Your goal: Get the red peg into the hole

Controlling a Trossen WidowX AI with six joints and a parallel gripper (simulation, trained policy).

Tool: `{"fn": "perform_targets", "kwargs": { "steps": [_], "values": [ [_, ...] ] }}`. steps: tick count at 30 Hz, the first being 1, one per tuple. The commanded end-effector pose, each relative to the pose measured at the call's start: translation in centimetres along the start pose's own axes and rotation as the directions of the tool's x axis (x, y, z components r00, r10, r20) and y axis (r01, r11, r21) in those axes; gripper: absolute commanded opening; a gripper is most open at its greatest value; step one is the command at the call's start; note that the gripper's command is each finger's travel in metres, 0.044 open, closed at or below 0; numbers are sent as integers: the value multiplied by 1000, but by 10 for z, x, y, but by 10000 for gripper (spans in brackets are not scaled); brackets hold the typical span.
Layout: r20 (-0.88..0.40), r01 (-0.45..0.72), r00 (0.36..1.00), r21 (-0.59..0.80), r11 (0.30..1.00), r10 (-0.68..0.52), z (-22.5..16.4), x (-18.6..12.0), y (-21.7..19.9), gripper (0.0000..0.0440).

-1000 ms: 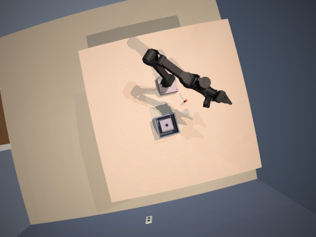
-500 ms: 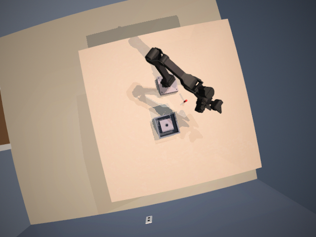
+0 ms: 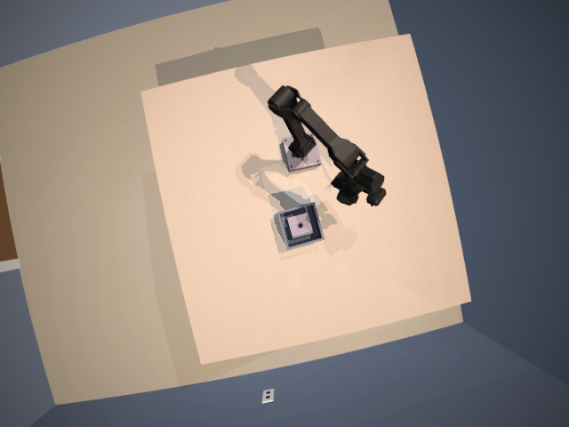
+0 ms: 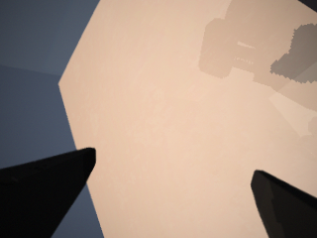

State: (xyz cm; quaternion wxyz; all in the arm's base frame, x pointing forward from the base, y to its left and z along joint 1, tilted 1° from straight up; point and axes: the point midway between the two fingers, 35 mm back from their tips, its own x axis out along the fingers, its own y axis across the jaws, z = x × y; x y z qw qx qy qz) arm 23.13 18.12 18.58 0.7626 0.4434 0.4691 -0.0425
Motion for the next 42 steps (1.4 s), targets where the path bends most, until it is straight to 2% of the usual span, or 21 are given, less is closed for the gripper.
{"fn": "perform_targets", "kwargs": {
  "steps": [1, 11, 23, 31, 42],
  "values": [
    [6, 130, 991, -17, 991, -130, 4, 1, -22, 440],
    [-22, 385, 923, -2, 923, -385, 3, 5, -70, 440],
    [-71, 582, 813, 61, 811, -578, -9, 20, -119, 440],
    [-94, 620, 784, 113, 776, -613, -19, 42, -145, 440],
    [-107, 590, 807, 177, 788, -580, -32, 77, -173, 437]
  ]
}}
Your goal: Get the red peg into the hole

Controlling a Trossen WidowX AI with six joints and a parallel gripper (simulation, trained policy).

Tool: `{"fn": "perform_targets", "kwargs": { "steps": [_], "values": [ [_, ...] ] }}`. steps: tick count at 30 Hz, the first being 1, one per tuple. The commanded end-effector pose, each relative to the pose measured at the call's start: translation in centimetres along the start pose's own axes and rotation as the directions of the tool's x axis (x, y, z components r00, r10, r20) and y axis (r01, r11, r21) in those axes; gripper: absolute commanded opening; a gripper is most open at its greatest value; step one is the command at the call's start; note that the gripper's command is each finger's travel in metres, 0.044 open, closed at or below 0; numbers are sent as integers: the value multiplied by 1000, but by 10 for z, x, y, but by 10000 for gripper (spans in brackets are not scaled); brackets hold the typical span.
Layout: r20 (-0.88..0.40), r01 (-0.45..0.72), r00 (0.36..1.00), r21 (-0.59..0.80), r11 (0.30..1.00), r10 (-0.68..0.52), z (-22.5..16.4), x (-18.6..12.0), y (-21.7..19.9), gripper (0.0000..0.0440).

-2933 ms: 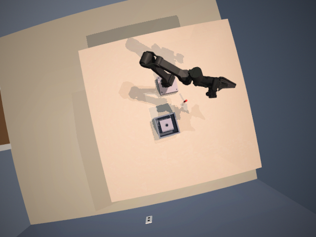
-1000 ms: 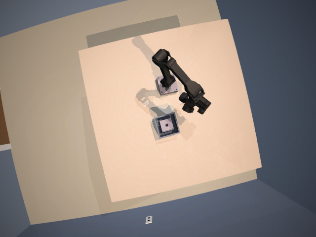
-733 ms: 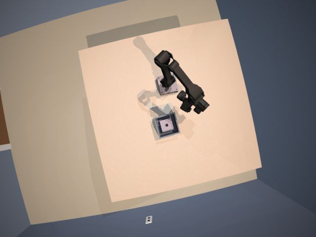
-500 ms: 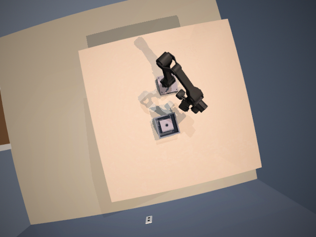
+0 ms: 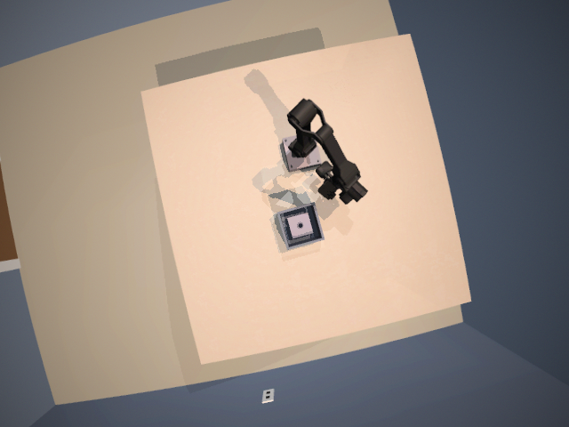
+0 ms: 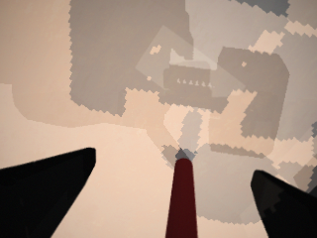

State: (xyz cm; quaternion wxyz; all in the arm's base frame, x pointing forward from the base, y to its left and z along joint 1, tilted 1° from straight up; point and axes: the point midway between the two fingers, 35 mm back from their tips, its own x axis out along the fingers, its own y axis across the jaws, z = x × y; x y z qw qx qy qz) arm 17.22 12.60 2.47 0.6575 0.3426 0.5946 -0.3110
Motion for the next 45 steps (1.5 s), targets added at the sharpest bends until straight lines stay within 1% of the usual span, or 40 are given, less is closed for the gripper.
{"fn": "perform_targets", "kwargs": {
  "steps": [1, 3, 5, 16, 19, 20, 30, 37, 45],
  "values": [
    [-12, -7, 1000, 25, 1000, 7, -4, 15, -3, 432],
    [-18, -6, 1000, 40, 999, 7, -5, 20, -5, 403],
    [-27, 4, 1000, 54, 999, -2, -6, 23, -8, 360],
    [-100, 40, 994, 65, 997, -34, -10, 23, -10, 72],
    [-120, 46, 992, 64, 997, -38, -9, 22, -9, 0],
    [-126, 49, 991, 64, 997, -41, -9, 22, -9, 0],
    [-22, -19, 1000, -9, 1000, 19, 13, -5, 4, 0],
    [42, -55, 997, -56, 997, 57, 31, -29, 14, 0],
    [104, -85, 990, -79, 993, 93, 56, -59, 27, 0]
  ]
}}
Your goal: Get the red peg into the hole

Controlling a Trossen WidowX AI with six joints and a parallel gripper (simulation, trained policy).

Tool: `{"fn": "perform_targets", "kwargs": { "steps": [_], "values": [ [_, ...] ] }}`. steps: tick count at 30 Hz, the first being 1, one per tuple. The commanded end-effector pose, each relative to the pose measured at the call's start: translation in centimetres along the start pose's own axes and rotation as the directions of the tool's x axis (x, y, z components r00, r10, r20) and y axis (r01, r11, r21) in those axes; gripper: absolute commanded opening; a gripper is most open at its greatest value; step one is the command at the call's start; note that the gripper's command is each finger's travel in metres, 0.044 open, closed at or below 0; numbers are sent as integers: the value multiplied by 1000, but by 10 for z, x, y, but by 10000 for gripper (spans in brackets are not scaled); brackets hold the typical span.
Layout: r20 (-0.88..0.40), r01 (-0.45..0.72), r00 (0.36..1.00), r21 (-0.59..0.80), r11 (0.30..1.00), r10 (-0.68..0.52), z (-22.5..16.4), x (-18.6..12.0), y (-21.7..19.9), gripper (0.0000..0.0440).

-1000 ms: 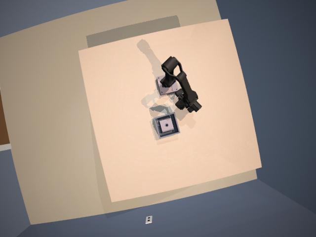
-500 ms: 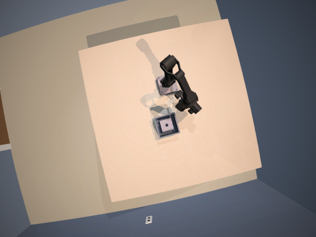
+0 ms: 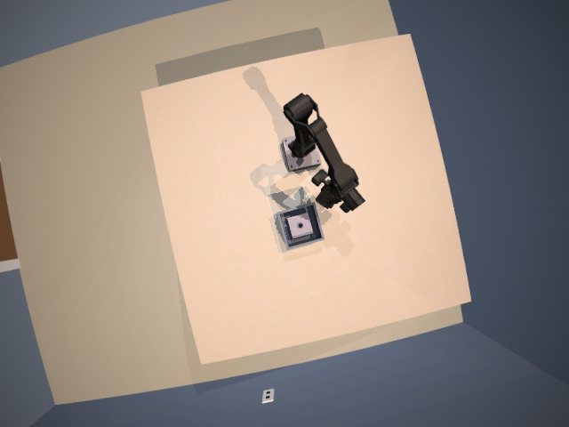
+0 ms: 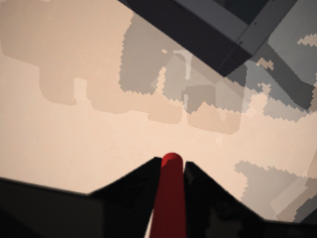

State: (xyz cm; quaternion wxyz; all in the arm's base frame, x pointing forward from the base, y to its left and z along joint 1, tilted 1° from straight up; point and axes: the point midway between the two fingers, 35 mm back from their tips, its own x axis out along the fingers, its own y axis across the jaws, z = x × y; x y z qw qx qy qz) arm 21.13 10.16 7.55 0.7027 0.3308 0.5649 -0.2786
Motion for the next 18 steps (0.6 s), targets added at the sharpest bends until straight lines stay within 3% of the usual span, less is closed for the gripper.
{"fn": "perform_targets", "kwargs": {
  "steps": [1, 18],
  "values": [
    [37, -14, 999, -9, 1000, 14, 16, -14, 7, 0],
    [121, -21, 993, 59, 998, 14, 90, -30, 14, 0]
  ]
}}
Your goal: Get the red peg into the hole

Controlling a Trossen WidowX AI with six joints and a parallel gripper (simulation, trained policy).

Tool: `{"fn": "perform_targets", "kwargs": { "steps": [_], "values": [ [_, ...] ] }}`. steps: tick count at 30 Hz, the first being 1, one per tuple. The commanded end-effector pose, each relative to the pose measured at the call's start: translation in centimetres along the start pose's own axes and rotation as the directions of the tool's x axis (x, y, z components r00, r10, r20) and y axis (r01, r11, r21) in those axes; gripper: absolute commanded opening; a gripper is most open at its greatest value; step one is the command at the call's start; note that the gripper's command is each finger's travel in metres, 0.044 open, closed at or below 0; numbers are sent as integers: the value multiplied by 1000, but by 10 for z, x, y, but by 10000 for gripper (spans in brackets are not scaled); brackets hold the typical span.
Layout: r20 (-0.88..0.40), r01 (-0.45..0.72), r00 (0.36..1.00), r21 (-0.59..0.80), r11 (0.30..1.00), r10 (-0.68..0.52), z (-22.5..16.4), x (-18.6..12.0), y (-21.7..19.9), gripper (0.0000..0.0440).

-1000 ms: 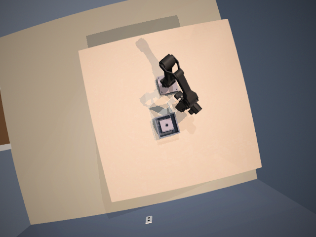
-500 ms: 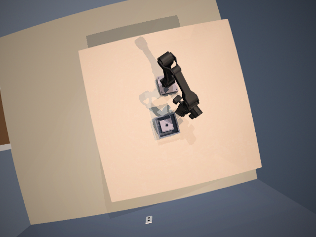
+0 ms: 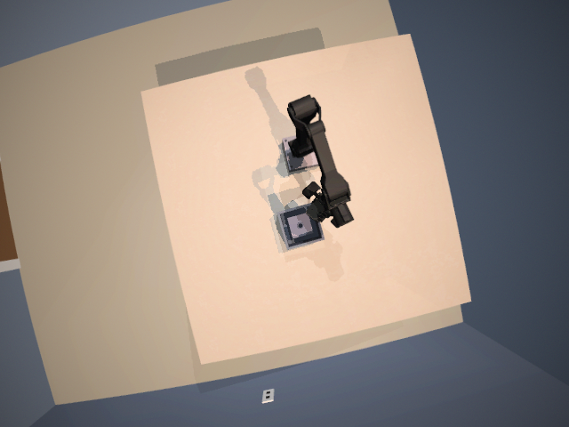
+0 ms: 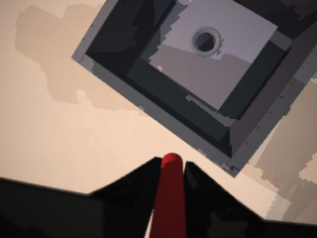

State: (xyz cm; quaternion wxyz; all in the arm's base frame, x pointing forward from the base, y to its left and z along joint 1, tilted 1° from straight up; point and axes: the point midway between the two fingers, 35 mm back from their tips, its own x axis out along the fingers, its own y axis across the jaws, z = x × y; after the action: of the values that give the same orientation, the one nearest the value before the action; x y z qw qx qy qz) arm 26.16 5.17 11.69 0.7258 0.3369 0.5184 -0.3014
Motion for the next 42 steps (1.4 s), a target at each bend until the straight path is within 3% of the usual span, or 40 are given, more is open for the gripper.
{"fn": "perform_targets", "kwargs": {
  "steps": [1, 19, 34, 36, 42],
  "values": [
    [21, 2, 1000, 21, 1000, -2, 18, 2, 1, 0],
    [38, 16, 999, 124, 992, -21, 76, 29, -6, 3],
    [-27, 63, 998, 147, 987, -60, 88, 66, -14, 10],
    [-35, 74, 997, 141, 987, -70, 88, 72, -15, 27],
    [-54, 107, 993, 106, 989, -102, 90, 84, -19, 151]
  ]
}}
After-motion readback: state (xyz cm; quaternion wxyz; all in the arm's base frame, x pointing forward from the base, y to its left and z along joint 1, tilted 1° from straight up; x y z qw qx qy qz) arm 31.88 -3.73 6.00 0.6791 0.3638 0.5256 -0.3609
